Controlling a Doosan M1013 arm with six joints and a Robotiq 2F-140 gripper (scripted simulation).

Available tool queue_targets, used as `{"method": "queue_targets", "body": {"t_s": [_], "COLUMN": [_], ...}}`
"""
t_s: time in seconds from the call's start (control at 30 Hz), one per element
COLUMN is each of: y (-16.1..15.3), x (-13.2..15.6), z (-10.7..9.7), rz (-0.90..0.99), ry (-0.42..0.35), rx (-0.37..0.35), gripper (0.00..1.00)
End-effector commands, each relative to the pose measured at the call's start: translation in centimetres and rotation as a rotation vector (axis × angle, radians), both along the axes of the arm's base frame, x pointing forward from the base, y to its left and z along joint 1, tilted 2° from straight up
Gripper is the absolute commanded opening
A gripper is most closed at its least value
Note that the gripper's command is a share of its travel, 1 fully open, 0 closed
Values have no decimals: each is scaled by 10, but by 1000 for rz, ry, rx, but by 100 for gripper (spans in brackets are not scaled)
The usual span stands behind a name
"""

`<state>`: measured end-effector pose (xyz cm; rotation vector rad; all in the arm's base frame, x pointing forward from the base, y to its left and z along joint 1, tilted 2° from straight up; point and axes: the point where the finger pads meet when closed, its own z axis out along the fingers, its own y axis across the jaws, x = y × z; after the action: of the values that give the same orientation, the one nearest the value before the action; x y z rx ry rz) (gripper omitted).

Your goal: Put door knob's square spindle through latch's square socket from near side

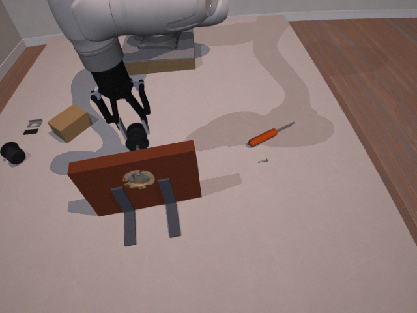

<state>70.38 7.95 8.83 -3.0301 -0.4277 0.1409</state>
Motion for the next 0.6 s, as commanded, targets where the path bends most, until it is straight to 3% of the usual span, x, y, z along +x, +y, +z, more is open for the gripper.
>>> {"method": "queue_targets", "body": {"t_s": [0.0, 0.57], "y": [1, 2], "x": [1, 5], "z": [1, 1], "rz": [1, 1], "ry": [5, 5], "rx": [-3, -3], "gripper": [42, 42]}}
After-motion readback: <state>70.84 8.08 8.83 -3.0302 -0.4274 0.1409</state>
